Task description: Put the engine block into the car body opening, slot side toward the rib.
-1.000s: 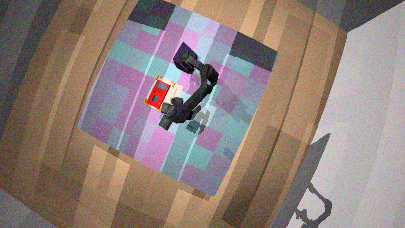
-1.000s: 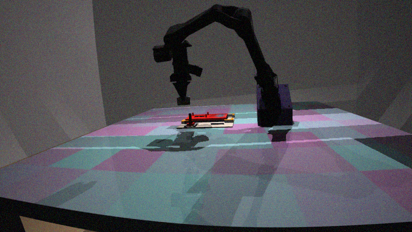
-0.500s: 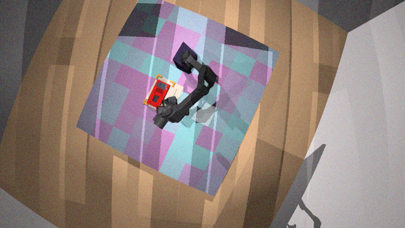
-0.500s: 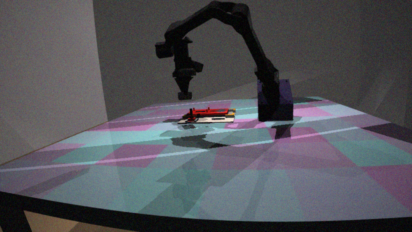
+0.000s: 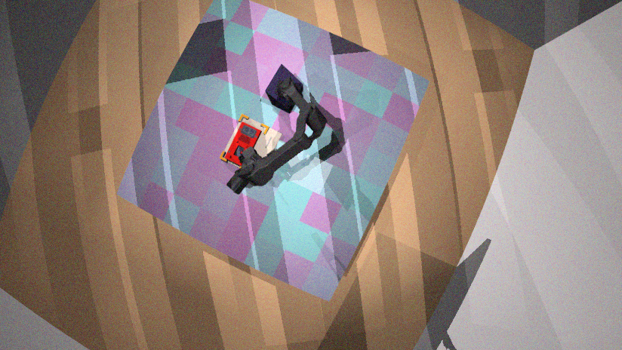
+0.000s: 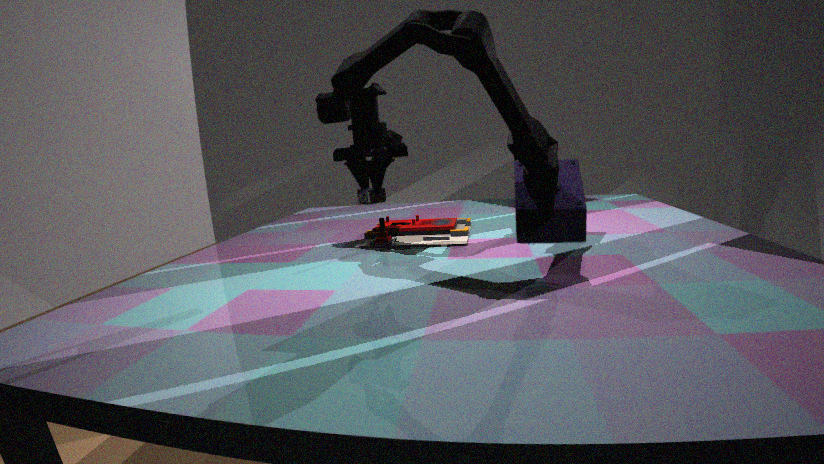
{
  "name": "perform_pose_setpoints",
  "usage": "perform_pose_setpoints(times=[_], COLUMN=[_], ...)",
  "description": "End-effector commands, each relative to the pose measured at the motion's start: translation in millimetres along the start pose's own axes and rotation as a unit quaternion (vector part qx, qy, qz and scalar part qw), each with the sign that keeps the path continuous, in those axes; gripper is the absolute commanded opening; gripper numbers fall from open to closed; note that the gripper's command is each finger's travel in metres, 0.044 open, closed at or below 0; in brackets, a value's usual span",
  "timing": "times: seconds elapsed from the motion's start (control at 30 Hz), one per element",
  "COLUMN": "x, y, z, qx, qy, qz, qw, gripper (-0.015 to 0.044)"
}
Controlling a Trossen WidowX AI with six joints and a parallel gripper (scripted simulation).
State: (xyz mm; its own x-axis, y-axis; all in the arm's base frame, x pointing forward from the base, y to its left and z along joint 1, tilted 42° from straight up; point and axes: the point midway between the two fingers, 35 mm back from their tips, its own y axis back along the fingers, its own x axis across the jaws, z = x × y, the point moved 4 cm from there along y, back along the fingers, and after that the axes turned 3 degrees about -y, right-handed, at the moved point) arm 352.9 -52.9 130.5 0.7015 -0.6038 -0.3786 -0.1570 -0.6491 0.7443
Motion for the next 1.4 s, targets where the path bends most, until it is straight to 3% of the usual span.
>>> perform_pose_setpoints(times=[0.0, 0.67, 1.37], x=[8.2, 40.3, 67.7], y=[-1.7, -17.2, -34.4], z=[8.0, 45.1, 87.2], qx=[-0.001, -0.004, -0.005], qy=[0.057, 0.355, 0.632], qz=[0.004, 0.004, 0.002], qw=[0.998, 0.935, 0.775], gripper=[0.0000, 0.0000, 0.0000])
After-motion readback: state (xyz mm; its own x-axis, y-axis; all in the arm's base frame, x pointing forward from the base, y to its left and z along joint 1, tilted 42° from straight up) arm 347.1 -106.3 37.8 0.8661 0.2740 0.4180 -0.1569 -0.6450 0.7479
